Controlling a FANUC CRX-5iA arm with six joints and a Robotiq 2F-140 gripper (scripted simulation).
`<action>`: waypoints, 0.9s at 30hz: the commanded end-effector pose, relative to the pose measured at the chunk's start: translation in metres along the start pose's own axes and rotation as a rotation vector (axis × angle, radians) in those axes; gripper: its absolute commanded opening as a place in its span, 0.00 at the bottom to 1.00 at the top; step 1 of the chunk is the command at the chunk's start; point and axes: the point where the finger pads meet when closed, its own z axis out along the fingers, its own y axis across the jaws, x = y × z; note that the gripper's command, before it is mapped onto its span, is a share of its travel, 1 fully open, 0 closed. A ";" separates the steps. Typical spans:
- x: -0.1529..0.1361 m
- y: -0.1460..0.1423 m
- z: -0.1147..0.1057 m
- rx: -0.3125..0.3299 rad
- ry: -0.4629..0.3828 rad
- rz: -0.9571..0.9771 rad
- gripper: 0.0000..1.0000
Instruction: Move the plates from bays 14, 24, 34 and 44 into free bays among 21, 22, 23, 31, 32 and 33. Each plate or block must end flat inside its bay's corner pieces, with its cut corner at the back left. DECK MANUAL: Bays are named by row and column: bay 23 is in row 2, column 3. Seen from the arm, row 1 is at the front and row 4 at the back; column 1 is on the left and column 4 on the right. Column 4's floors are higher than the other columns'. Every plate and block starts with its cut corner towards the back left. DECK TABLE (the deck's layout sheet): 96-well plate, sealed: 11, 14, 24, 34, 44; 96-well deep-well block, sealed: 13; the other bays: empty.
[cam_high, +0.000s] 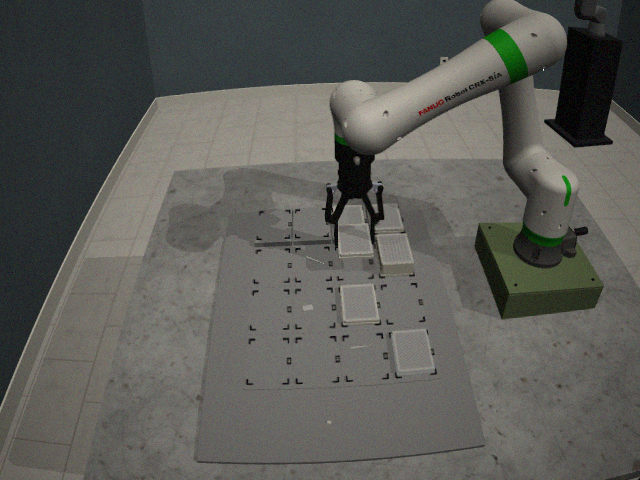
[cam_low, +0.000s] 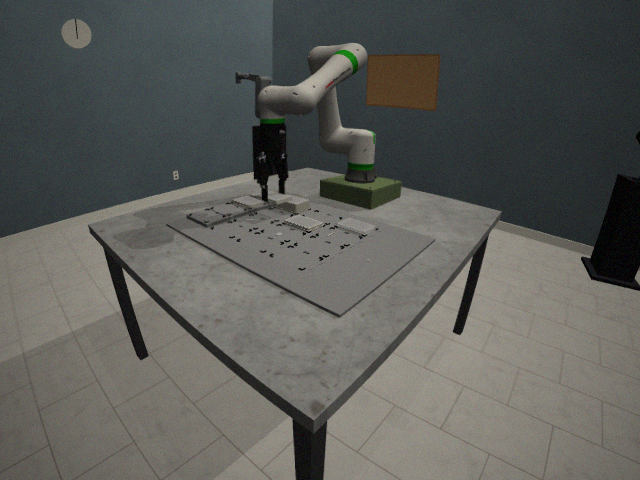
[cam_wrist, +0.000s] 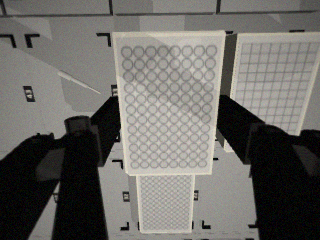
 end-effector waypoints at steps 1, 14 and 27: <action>0.000 -0.001 0.003 0.001 0.001 -0.001 0.10; 0.001 -0.001 0.018 0.001 0.000 -0.001 0.10; 0.001 -0.001 0.033 0.001 0.000 -0.001 0.10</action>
